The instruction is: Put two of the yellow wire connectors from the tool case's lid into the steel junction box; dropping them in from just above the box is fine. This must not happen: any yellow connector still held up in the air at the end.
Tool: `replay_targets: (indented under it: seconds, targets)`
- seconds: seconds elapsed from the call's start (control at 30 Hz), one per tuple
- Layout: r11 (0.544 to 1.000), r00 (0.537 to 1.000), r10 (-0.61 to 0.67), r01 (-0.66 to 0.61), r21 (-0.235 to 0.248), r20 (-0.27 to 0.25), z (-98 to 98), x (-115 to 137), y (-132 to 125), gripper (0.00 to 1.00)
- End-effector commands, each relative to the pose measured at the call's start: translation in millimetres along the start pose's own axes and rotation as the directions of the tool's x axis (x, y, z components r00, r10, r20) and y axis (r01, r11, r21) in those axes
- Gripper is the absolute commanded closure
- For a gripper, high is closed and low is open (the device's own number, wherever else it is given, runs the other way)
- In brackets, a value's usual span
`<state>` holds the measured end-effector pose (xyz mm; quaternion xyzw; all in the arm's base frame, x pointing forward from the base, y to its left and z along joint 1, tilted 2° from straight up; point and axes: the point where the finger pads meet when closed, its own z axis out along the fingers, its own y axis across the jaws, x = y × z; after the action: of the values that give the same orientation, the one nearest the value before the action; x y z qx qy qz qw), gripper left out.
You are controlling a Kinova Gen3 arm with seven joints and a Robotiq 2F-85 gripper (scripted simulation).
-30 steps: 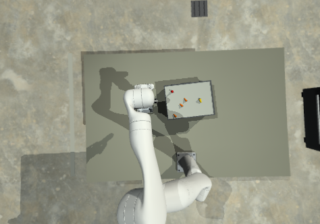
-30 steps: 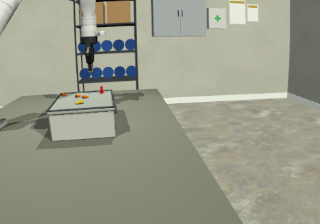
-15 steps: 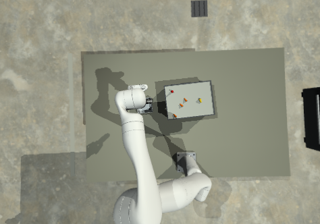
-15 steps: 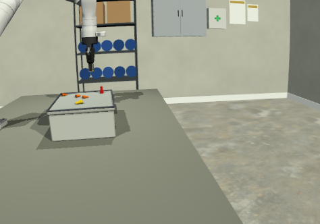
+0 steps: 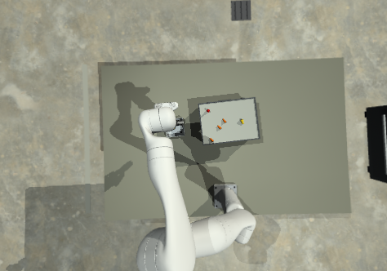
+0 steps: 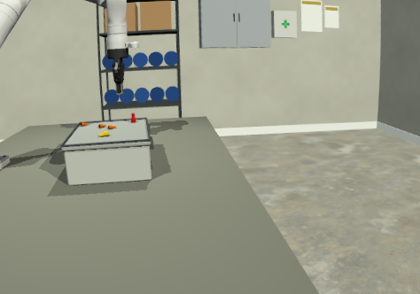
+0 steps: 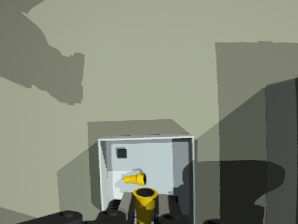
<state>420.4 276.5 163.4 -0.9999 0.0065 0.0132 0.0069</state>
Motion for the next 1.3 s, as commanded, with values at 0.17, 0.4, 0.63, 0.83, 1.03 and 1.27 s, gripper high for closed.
replay_targets:
  seconds: [0.17, 0.4, 0.63, 0.83, 1.03, 1.27]
  targets:
    - [1.000, 1.000, 0.000, 0.000, 0.001, -0.001, 11.9, 0.2, 0.0, 0.82]
    - [1.000, 1.000, 0.000, 0.000, 0.001, -0.001, 58.2, 0.2, 0.0, 0.82]
    - [1.000, 1.000, 0.000, 0.000, 0.001, -0.001, 118.9, 0.3, -0.1, 0.82]
    - [1.000, 1.000, 0.000, 0.000, 0.001, -0.001, 145.2, 0.3, -0.1, 0.82]
    - [1.000, 1.000, 0.000, 0.000, 0.001, -0.001, 160.8, 0.3, -0.1, 0.82]
    - [1.000, 1.000, 0.000, 0.000, 0.001, -0.001, 161.2, 0.3, -0.1, 0.82]
